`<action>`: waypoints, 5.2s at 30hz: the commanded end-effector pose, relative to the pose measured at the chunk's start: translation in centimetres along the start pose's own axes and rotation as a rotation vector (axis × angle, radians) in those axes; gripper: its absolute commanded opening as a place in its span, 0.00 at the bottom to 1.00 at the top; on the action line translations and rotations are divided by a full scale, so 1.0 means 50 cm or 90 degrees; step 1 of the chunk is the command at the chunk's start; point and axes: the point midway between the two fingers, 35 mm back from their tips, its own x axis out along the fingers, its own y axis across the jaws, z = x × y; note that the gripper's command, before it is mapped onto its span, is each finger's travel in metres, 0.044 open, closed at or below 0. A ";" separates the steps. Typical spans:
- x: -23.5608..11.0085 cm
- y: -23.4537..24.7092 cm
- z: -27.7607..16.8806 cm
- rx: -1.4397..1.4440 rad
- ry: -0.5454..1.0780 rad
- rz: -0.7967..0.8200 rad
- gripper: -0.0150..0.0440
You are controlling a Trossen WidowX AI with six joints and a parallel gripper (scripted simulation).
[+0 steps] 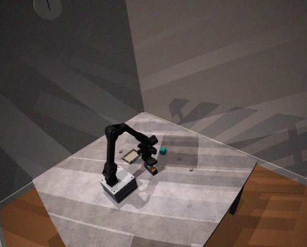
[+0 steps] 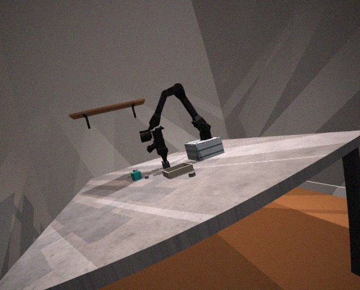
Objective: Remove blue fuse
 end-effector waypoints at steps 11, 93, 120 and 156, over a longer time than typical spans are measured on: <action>-0.014 0.000 0.001 0.000 0.000 0.000 0.25; -0.120 0.016 0.002 -0.001 0.001 0.002 0.25; -0.125 0.316 -0.049 -0.001 0.002 0.011 0.25; -0.047 0.387 -0.085 -0.001 0.004 0.013 0.25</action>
